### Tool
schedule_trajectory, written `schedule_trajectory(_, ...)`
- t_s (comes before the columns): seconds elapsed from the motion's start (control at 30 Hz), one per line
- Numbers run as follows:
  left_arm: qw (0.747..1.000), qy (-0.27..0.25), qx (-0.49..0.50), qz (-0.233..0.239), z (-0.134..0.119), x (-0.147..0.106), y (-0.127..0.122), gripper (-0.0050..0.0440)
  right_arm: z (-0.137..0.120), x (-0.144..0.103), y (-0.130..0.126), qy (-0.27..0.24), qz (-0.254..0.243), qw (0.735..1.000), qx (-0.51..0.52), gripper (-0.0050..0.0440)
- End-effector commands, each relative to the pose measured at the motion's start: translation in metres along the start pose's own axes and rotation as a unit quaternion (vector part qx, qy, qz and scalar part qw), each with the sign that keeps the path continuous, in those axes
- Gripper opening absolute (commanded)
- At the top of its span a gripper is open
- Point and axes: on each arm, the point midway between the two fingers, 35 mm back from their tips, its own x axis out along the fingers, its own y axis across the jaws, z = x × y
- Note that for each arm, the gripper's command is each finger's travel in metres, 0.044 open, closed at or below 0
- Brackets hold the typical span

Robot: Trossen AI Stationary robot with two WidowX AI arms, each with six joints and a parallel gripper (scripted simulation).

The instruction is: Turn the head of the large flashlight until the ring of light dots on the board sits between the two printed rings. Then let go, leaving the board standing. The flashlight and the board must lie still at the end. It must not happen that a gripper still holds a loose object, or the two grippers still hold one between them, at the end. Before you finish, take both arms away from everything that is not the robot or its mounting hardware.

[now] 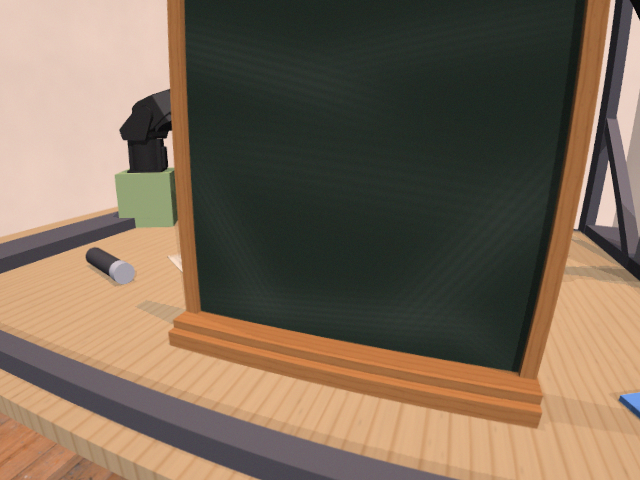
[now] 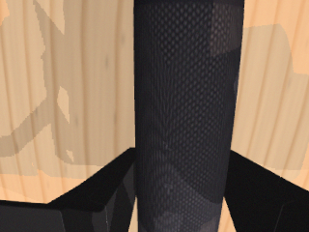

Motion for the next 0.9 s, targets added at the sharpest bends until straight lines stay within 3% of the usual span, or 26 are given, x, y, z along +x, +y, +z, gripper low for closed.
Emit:
schedule_trajectory(0.0,1.0,0.0,-0.001,0.015,0.0,-0.008,0.01,0.044,0.001,-0.017,-0.009,-0.003,-0.023,1.0,0.001,0.013)
schedule_trajectory(0.33,1.0,0.0,-0.001,0.015,0.0,-0.008,0.01,0.044,0.001,-0.017,-0.009,-0.003,-0.023,1.0,0.001,0.013)
schedule_trajectory(0.87,1.0,0.0,-0.001,0.016,0.0,-0.053,0.009,0.044,0.001,-0.017,-0.009,-0.003,-0.023,1.0,0.001,0.013)
